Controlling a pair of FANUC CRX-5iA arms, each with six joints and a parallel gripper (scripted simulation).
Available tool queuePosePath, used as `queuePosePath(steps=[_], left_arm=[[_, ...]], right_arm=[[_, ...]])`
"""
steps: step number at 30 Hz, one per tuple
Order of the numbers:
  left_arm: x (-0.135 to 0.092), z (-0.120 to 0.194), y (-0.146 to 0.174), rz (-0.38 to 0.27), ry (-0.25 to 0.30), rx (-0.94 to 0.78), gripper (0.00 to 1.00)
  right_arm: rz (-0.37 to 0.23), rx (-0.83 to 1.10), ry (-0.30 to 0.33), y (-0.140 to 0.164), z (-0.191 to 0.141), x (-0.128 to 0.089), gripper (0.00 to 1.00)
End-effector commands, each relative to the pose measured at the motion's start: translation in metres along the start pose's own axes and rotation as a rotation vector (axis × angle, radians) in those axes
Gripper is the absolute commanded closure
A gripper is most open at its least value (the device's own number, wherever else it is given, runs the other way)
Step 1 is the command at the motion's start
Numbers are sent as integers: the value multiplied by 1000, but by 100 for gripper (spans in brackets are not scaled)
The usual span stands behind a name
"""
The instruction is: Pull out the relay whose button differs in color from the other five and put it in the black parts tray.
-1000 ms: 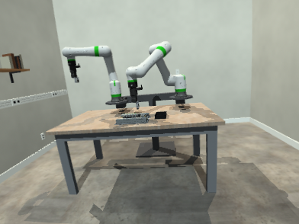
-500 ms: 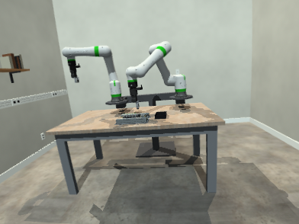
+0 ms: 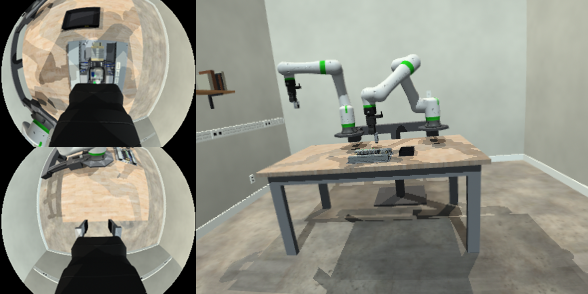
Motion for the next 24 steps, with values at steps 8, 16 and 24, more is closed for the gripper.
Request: queuePosePath(steps=[8,16,24], left_arm=[[-1,0,-1,-2,-1,0,100],[-1,0,0,-2,-1,0,100],[-1,-1,5,-2,-1,0,100]], right_arm=[[-2,0,1,0,0,-1,0],[-2,0,1,0,0,-1,0],[-2,0,1,0,0,-1,0]])
Point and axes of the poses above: on each arm, the point where the finger pads meet when closed, its own x axis out along the fingers, its own z axis across the jaws, y = z × x, the point moved 1 cm from there along -x, back along the fingers, and after that the axes turned 11 degrees about -x, right-handed, at the moved point
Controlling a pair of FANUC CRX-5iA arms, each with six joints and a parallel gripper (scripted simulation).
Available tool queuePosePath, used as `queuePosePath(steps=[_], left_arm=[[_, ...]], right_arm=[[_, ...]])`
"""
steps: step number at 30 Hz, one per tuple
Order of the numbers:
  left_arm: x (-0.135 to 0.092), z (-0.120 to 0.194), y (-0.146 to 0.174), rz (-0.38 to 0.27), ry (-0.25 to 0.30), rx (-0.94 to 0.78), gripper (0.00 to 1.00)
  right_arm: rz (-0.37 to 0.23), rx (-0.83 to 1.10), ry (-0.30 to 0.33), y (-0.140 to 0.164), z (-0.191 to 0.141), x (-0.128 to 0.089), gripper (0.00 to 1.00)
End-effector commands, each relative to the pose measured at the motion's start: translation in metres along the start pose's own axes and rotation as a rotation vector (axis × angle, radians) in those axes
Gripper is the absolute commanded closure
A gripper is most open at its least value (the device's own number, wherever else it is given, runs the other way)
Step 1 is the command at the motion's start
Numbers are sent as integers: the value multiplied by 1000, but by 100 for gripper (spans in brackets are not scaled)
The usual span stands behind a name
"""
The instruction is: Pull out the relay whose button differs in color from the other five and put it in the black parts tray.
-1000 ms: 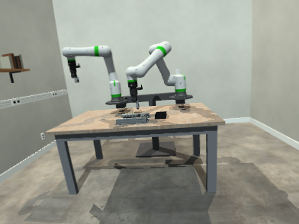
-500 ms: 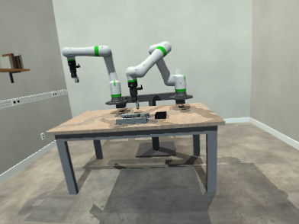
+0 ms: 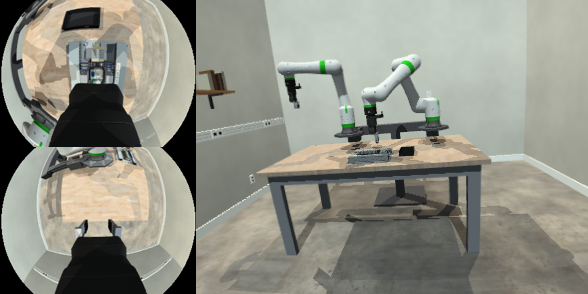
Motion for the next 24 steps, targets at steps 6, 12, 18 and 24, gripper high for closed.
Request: queuePosePath(steps=[6,12,18,24], left_arm=[[-1,-2,16,-2,-1,0,100],[-1,-4,29,-2,-1,0,100],[-1,-8,57,-2,-1,0,100],[-1,-13,91,-2,-1,0,100]], right_arm=[[-2,0,1,0,0,-1,0],[-2,0,1,0,0,-1,0],[-2,0,1,0,0,-1,0],[-2,0,1,0,0,-1,0]])
Point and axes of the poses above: on each arm, the point where the finger pads meet when closed, its own x axis out along the fingers, its own z axis across the jaws, y = z × x, the point moved 1 cm from there along -x, back along the fingers, and after that the axes turned 11 degrees about -x, right-handed, at the moved point
